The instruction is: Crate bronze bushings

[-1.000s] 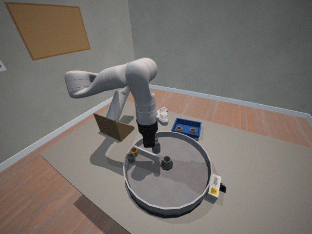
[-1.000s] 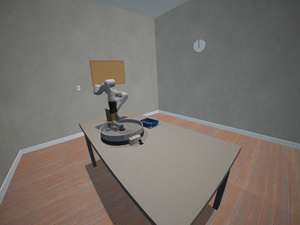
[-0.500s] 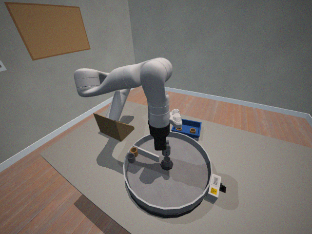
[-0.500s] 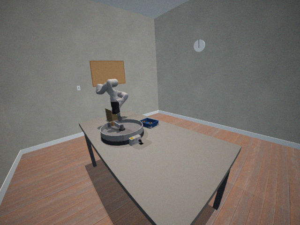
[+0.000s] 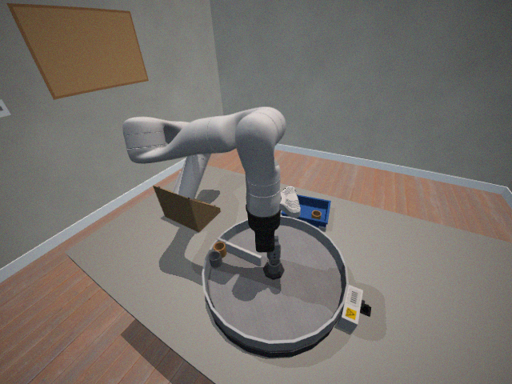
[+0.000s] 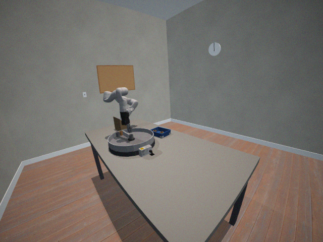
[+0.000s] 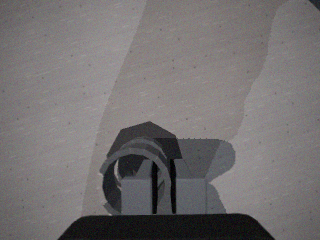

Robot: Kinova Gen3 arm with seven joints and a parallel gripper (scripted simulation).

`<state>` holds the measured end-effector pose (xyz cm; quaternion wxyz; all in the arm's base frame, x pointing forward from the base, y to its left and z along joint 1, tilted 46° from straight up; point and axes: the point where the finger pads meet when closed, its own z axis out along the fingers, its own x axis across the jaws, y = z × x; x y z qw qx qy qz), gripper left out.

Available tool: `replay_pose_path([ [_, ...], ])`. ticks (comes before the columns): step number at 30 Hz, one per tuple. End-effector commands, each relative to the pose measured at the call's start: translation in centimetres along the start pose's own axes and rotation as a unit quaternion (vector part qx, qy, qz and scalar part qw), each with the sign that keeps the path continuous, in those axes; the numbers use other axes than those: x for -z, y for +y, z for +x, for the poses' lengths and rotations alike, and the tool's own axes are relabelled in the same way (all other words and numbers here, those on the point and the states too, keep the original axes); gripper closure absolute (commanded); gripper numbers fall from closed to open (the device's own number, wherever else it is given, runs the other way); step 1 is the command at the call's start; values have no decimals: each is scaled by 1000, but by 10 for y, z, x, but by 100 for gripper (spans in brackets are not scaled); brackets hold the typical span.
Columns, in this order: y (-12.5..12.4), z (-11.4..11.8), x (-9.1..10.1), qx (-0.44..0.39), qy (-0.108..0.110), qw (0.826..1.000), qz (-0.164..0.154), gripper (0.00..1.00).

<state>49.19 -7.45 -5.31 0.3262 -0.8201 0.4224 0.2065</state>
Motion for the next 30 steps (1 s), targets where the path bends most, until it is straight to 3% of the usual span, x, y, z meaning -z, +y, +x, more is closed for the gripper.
replay_pose_path([
  [1,0,0,0,0,-1,1000,1,100],
  [8,0,0,0,0,-1,1000,1,100],
  [13,-1,-1,-22,1,0,1000,0,100],
  [30,-1,-1,-25,1,0,1000,0,100],
])
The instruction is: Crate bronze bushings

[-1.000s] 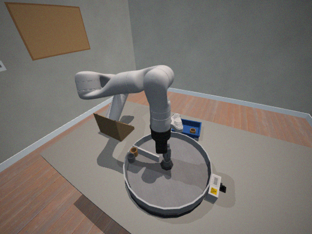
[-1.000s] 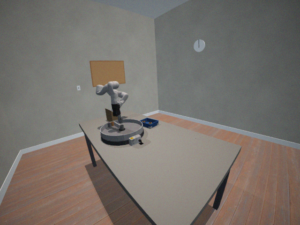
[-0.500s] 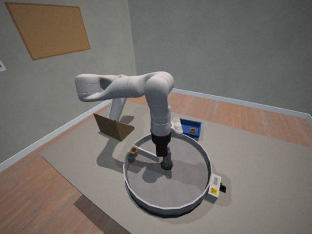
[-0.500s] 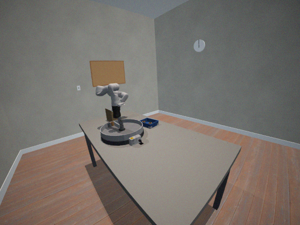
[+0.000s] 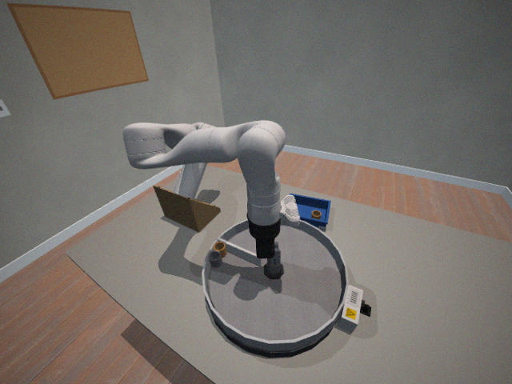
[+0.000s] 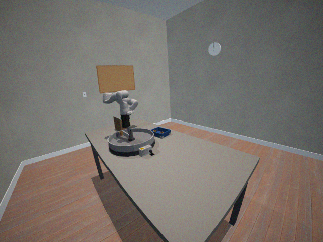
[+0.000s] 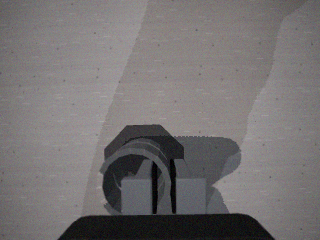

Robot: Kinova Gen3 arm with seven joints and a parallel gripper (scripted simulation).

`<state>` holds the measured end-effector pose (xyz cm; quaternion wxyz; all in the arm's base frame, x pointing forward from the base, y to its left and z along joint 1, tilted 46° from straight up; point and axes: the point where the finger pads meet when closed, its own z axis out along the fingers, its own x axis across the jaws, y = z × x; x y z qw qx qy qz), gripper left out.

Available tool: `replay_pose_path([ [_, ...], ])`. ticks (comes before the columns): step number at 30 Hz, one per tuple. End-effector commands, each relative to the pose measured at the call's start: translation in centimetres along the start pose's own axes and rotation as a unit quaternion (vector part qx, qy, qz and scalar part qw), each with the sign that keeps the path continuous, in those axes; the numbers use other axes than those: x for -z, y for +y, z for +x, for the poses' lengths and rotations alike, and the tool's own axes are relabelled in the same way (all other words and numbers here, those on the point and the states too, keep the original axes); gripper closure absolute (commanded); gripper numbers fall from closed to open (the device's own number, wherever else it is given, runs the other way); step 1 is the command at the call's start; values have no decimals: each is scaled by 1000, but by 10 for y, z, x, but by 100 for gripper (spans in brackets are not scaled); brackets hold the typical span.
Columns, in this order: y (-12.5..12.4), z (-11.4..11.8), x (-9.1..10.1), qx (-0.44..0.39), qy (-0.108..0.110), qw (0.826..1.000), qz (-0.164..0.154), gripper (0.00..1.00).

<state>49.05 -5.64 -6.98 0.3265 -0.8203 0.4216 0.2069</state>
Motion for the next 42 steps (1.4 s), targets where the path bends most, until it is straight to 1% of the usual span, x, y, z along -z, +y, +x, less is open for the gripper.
replay_pose_path([
  [1,0,0,0,0,0,1000,0,100],
  [12,0,0,0,0,0,1000,0,100],
  [13,0,0,0,0,0,1000,0,53],
  [42,0,0,0,0,0,1000,0,53],
])
